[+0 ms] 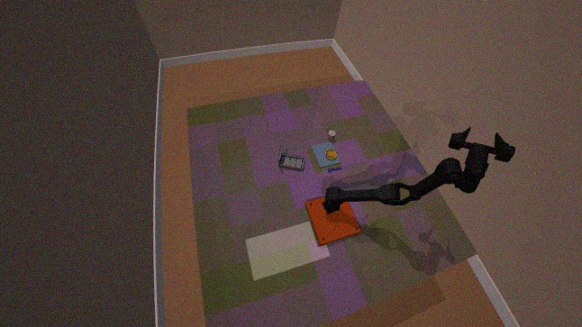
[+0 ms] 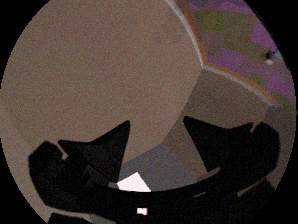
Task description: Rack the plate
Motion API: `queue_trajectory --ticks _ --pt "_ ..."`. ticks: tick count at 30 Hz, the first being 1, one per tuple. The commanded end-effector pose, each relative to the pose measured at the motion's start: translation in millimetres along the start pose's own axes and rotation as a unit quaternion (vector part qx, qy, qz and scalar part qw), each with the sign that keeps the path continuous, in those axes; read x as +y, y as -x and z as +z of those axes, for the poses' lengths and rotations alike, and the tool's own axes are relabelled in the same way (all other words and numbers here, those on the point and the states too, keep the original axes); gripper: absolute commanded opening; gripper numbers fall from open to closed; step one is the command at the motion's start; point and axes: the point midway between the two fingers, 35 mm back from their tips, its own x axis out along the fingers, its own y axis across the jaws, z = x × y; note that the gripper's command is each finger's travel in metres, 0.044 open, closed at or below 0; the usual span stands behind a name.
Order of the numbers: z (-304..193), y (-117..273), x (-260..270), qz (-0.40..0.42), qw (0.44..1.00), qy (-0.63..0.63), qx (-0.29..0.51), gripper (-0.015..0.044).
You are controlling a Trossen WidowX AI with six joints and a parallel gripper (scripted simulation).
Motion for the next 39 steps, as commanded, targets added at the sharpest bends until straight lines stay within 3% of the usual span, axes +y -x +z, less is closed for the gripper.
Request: queue_trajectory --ticks 1,18,30,39 --pt "-0.4 0.2 0.0 0.0 1.0 0.001 0.0 0.04" --pt "-62.3 30.9 -0.7 0.072 0.991 0.104 0.036 0.04" --pt "-143.7 73.2 -24.0 0.149 0.947 0.275 0.074 0.04" --pt "-174.3 84.5 -43.6 0.184 0.927 0.312 0.097 0.04"
